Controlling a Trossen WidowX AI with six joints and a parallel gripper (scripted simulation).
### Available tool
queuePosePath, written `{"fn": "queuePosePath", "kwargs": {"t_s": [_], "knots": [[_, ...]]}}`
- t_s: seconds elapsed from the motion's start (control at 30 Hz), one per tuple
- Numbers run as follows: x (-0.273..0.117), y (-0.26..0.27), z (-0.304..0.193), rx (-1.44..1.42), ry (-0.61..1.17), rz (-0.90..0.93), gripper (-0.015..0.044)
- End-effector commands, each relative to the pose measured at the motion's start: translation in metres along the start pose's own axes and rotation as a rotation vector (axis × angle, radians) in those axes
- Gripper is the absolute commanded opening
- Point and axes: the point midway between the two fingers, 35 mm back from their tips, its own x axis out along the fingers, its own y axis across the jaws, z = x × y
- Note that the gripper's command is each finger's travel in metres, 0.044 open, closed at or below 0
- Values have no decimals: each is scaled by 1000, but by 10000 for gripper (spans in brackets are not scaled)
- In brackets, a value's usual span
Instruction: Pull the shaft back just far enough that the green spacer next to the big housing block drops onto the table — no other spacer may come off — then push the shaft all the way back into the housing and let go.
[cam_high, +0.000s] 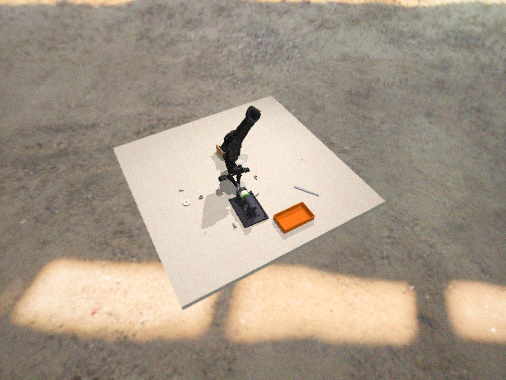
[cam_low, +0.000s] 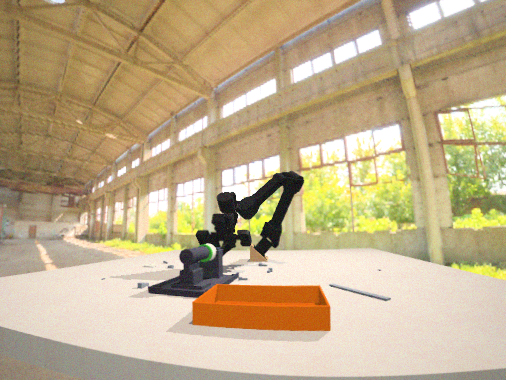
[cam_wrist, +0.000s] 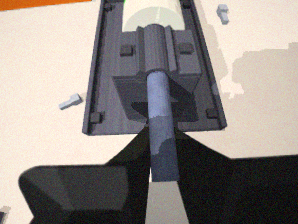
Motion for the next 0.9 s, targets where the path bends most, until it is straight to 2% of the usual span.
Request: {"fn": "queuePosePath", "kwargs": {"t_s": [0.0,0.87], "knots": [[-1,1,-1,-5,0,4,0],[-3,0,-3,-5,0,4,0]]}}
